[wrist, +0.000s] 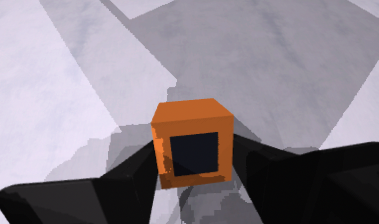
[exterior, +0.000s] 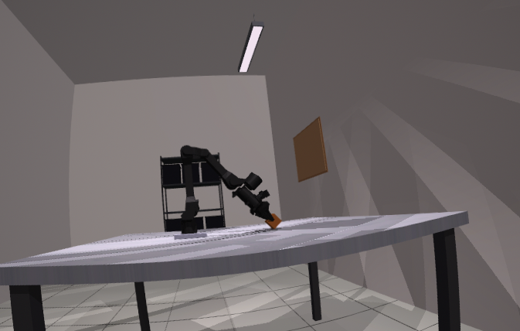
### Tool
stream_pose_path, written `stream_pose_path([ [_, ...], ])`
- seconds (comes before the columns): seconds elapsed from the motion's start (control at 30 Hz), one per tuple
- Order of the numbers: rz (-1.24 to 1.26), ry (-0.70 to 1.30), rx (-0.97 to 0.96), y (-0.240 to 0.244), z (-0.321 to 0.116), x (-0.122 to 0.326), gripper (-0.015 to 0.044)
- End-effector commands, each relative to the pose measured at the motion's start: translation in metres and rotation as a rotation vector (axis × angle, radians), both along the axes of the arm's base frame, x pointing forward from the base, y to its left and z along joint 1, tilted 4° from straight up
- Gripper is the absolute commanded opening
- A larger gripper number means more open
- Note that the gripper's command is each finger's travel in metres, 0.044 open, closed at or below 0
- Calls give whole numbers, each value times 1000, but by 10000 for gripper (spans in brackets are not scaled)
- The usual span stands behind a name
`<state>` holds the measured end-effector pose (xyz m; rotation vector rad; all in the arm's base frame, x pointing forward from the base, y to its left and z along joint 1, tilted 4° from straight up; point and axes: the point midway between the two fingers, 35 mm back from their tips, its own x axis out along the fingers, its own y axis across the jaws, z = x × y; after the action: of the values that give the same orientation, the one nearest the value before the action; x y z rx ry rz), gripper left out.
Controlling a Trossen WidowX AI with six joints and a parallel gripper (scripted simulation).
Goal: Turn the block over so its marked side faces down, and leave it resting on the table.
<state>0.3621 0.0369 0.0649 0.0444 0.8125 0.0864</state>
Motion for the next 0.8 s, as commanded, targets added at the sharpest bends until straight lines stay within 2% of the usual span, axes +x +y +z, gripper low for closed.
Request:
stream_pose_path([
  [0.0, -11, -68, 2, 0, -6, 0, 0],
  [0.5, -31, -306, 23, 0, -10, -13, 0],
  [0.77, -34, -341, 25, -1, -7, -15, 0],
])
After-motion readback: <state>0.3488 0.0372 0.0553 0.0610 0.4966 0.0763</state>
